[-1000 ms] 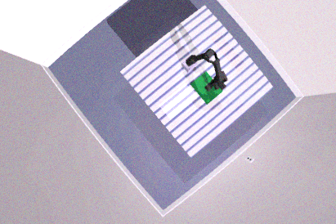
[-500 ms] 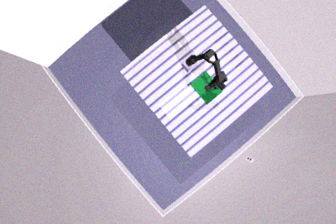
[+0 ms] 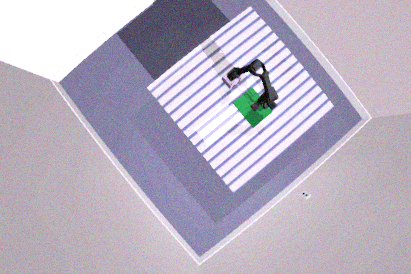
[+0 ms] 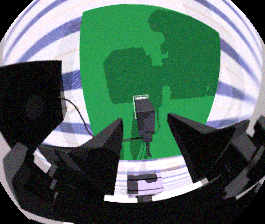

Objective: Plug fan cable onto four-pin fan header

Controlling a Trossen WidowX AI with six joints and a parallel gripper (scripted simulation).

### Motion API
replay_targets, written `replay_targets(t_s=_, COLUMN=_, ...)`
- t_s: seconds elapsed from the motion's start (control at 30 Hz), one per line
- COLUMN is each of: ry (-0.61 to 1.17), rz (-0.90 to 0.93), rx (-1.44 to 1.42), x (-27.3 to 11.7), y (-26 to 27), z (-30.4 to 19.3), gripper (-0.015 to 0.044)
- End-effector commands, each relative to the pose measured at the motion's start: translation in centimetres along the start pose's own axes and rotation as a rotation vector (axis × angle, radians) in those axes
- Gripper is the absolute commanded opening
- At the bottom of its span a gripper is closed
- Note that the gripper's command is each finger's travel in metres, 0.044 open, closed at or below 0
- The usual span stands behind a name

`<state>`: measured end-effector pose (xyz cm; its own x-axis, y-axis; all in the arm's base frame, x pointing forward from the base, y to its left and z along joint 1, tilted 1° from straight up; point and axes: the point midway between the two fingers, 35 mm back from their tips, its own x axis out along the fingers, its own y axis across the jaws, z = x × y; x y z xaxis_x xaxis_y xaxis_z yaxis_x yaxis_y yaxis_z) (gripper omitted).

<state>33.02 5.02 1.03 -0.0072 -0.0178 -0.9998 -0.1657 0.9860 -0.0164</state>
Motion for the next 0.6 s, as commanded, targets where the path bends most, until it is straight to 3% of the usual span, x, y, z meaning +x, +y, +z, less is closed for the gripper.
replay_targets(t_s=0.0, ry=-0.029, rz=0.005, rx=-0.005, x=-3.6, y=0.0, z=0.4, gripper=0.026)
replay_targets(t_s=0.17, ry=-0.03, rz=0.005, rx=-0.005, x=-3.7, y=-0.2, z=1.0, gripper=0.026)
replay_targets(t_s=0.57, ry=-0.036, rz=0.001, rx=-0.004, x=-4.2, y=-5.5, z=10.5, gripper=0.026)
